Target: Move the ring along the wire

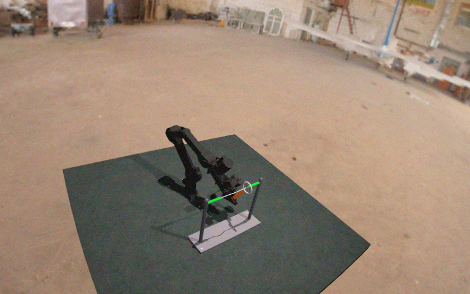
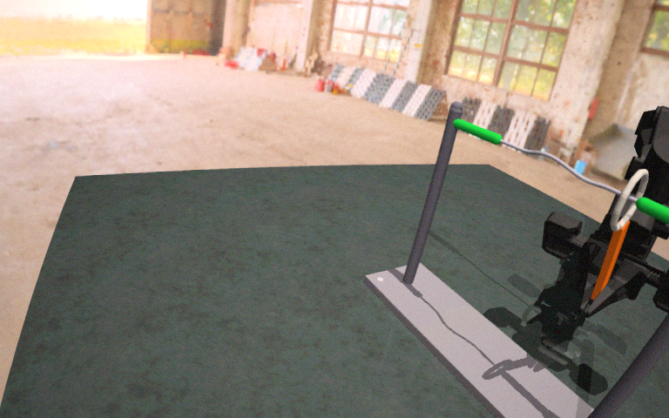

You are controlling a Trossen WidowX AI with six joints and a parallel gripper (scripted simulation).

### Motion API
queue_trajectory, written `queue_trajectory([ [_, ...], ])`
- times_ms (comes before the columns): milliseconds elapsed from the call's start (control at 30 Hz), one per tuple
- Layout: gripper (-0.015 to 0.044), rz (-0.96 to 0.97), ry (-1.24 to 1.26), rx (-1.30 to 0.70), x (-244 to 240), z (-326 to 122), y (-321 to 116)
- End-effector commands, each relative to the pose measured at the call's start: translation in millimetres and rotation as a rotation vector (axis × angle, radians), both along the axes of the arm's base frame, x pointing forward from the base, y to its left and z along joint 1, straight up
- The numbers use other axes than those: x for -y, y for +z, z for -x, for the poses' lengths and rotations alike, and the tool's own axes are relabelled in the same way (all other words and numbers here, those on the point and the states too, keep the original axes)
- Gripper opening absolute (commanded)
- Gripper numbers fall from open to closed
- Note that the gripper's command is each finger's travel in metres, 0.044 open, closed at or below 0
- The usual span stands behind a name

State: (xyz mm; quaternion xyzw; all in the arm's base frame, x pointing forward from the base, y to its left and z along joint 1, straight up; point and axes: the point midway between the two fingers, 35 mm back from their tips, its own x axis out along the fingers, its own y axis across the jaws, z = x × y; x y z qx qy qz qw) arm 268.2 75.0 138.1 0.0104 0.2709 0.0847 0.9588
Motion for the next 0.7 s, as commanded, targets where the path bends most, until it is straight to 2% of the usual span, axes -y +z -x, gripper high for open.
queue_trajectory([
  [0,-0.015,-0.001,0.0,0.006,-4.1,-0.3,1.1],
  [667,-0.015,-0.003,0.002,0.012,-24.0,0.7,1.1],
])
